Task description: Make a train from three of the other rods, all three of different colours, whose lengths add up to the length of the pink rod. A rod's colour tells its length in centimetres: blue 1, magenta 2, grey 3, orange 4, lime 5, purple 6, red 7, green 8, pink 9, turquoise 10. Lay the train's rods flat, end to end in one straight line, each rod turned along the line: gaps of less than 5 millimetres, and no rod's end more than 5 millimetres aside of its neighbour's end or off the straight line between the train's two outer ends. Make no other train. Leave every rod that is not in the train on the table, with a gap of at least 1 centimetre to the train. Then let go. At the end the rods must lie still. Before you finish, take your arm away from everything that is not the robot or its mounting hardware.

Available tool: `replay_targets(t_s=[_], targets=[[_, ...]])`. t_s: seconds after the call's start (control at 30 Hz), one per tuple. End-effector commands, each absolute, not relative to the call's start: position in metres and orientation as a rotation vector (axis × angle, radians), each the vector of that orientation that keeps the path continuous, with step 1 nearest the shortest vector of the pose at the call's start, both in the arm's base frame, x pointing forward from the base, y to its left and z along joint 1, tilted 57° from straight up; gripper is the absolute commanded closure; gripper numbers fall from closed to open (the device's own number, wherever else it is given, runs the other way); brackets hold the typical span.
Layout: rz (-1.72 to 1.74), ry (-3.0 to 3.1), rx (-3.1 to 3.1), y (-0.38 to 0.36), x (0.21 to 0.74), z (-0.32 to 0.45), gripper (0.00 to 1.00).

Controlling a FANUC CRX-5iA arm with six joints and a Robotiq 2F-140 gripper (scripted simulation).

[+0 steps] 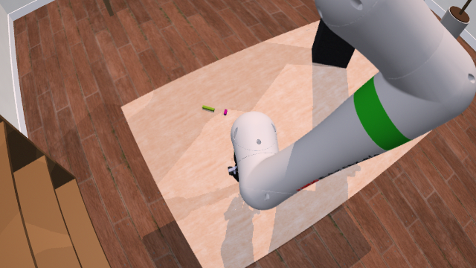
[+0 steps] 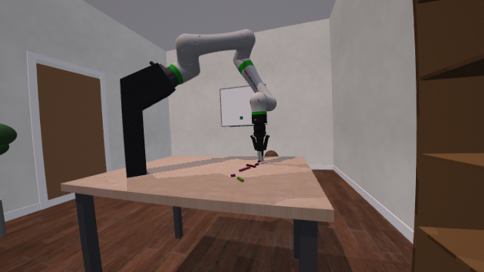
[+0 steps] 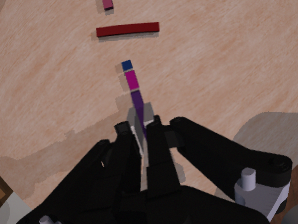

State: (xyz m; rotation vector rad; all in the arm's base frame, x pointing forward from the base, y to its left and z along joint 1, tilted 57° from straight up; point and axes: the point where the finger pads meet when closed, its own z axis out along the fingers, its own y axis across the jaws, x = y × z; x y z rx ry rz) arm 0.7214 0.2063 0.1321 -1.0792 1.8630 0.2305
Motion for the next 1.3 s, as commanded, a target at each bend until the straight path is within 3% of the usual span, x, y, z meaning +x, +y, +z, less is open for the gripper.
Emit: replay_targets(t_s=[0.0,1.27], targets=[[0.23,1.863,-1.079,0.2061,0.7215,0.1322,0.97],[0.23,1.863,-1.079,0.2113,0.7274,0.1271,0.97]])
